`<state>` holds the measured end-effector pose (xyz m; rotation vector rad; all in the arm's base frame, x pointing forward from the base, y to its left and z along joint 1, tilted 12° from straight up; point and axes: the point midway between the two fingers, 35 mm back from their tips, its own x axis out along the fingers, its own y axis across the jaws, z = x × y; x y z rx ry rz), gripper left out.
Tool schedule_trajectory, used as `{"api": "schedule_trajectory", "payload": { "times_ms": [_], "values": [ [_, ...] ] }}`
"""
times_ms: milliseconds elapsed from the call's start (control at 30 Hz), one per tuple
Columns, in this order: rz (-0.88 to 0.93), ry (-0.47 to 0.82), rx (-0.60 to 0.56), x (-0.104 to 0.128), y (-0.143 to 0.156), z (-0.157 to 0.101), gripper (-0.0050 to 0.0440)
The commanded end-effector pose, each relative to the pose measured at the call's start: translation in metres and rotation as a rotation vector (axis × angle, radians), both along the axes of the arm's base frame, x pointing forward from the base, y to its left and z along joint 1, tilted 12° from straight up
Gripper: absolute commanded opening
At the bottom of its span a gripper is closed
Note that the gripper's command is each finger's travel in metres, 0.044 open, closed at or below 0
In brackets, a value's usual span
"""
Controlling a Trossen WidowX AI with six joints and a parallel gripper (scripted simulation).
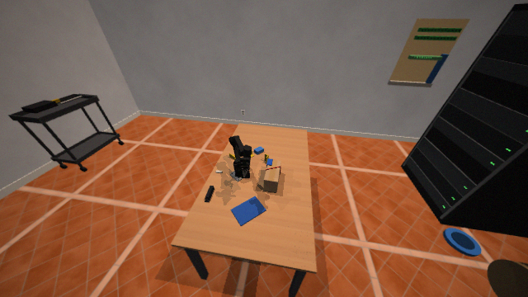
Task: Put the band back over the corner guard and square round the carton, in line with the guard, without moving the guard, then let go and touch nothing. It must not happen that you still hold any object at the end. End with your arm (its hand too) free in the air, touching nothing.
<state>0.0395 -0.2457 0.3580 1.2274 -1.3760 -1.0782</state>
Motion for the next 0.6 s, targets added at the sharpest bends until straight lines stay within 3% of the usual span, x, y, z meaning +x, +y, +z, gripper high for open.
{"api": "schedule_trajectory", "payload": {
  "times_ms": [0, 533, 567],
  "values": [
    [0.0, 0.0, 0.0, 0.0, 0.0, 0.0, 0.0],
    [0.0, 0.0, 0.0, 0.0, 0.0, 0.0, 0.0],
    [0.009, 0.019, 0.01, 0.0027, -0.0006, -0.001, 0.0021]
  ]
}}
